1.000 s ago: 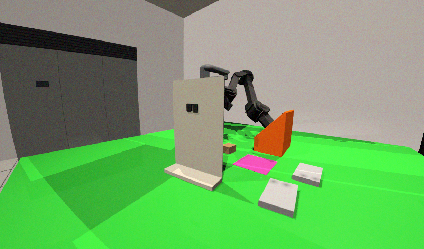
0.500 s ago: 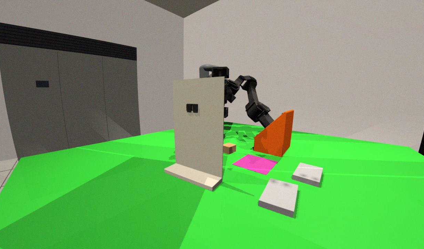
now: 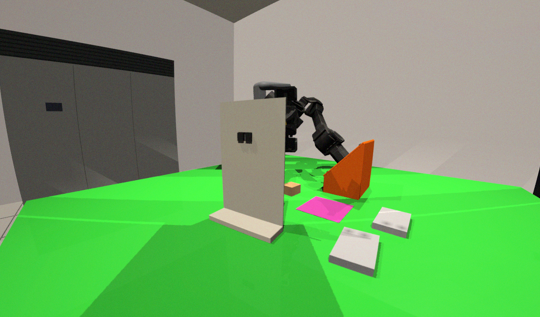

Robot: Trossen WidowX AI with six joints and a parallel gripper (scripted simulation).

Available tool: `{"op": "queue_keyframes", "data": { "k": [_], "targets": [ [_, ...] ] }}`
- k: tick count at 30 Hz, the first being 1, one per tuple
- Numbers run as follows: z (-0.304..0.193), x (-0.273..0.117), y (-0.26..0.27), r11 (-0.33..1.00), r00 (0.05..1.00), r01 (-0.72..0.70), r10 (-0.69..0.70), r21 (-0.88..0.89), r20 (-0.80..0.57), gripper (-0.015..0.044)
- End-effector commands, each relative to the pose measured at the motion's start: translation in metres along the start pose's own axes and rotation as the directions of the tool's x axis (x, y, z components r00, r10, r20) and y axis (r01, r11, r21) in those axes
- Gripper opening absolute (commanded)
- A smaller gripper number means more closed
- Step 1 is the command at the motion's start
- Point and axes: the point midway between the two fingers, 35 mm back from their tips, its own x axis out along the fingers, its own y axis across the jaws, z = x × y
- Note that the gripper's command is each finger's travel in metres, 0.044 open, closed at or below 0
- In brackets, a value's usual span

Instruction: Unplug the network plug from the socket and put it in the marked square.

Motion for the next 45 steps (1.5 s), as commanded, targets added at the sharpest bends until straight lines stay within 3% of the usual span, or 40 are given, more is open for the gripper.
{"op": "queue_keyframes", "data": {
  "k": [1, 19, 45],
  "targets": [
    [-0.009, 0.007, -0.01, 0.998, 0.997, 0.068, -0.067, 0.006, -0.036, 0.0],
    [-0.059, 0.025, -0.06, 0.924, 0.902, 0.372, -0.382, -0.085, -0.203, 0.0],
    [-0.113, 0.01, -0.122, 0.653, 0.605, 0.636, -0.753, -0.411, -0.26, 0.0]
  ]
}}
